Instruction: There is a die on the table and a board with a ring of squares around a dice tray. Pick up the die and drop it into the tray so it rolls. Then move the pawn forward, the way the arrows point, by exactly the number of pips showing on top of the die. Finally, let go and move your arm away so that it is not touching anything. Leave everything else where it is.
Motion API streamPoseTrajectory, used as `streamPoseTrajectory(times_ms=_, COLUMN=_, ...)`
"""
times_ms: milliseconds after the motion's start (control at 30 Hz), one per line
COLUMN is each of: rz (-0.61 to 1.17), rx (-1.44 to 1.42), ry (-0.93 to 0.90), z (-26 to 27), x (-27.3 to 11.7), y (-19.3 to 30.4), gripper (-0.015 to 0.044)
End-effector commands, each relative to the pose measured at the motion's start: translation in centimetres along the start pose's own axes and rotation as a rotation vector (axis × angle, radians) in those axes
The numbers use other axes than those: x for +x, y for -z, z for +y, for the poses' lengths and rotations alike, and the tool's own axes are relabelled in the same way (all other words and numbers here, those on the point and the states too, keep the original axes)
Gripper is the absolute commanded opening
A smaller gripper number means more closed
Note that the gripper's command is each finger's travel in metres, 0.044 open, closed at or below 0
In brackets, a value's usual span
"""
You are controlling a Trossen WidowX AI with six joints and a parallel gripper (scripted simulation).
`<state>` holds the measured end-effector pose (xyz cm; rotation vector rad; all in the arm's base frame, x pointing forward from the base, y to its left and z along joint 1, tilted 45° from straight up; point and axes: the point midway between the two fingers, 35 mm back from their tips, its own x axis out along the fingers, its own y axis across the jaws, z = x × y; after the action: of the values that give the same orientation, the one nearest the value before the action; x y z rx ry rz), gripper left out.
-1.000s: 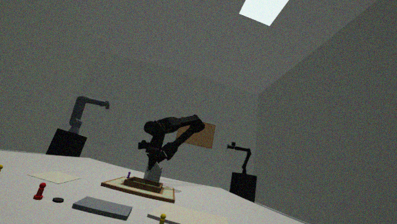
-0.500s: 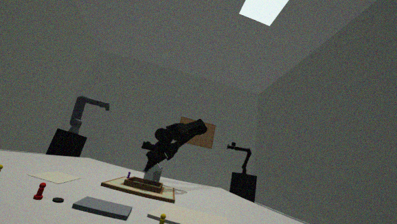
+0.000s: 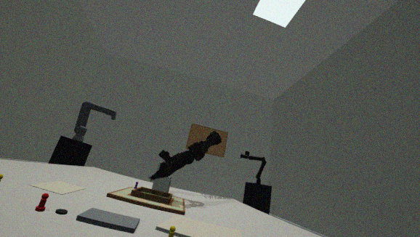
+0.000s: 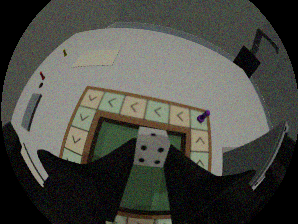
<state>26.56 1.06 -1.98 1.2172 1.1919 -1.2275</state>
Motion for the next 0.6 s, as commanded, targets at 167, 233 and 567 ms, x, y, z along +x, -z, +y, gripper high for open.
streamPoseTrajectory(times_ms=167, rz=-0.061, rx=0.013, ry=-0.027, z=0.8, x=-4.4, y=-0.5, gripper=0.0)
streamPoseTrajectory(times_ms=233, rz=-0.061, rx=0.013, ry=-0.027, z=0.9, x=-4.7, y=-0.6, gripper=0.0)
streamPoseTrajectory(times_ms=567, rz=-0.056, rx=0.014, ry=-0.034, z=0.8, x=-4.5, y=-0.5, gripper=0.0)
